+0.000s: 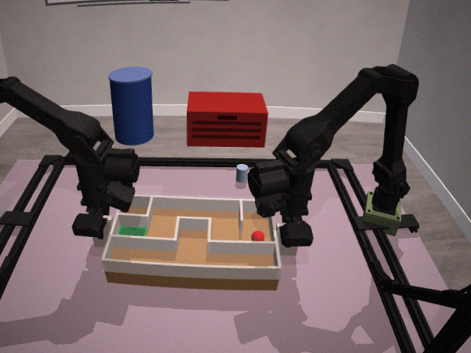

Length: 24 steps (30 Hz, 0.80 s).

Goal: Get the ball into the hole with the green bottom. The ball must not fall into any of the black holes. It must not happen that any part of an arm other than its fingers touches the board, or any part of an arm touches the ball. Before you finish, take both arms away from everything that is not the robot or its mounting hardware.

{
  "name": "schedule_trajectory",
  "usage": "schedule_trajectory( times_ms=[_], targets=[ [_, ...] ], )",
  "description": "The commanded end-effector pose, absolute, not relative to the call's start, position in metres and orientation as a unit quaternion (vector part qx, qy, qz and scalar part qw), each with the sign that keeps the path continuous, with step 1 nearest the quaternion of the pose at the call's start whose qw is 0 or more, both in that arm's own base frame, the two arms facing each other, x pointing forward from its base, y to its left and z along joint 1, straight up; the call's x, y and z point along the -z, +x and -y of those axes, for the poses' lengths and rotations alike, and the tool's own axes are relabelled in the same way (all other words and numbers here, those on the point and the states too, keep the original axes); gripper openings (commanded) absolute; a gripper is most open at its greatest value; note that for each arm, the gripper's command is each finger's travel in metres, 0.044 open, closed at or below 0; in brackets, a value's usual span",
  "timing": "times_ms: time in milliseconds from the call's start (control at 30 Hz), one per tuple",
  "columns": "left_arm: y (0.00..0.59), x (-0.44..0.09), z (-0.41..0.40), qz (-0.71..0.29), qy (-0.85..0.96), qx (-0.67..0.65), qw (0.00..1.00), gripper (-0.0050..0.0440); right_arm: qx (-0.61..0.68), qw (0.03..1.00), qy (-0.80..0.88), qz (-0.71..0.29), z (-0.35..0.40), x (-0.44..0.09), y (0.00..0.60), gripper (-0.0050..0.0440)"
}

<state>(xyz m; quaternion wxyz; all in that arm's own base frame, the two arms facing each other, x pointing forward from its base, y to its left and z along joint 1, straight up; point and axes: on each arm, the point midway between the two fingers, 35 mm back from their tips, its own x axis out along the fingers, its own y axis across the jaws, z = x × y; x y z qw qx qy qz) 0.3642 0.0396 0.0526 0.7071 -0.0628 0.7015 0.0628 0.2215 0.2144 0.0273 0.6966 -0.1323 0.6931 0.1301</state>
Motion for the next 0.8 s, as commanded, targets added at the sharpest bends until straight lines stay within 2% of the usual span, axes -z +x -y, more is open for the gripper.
schedule_trajectory(
  times_ms=[0,167,767],
  targets=[
    [0.3627,-0.0499,-0.0396,-0.704,-0.063,-0.063,0.704,0.0136,-0.133,0.695,-0.132,-0.695,-0.2149,-0.0266,0.2206,0.0136],
    [0.3627,-0.0499,-0.0396,-0.704,-0.063,-0.063,0.704,0.0020,-0.133,0.695,-0.132,-0.695,-0.2149,-0.0266,0.2206,0.0020],
    [0.3626,-0.0572,-0.0397,-0.704,-0.063,-0.063,0.704,0.0020,-0.133,0.695,-0.132,-0.695,-0.2145,-0.0339,0.2208,0.0020]
  ],
)
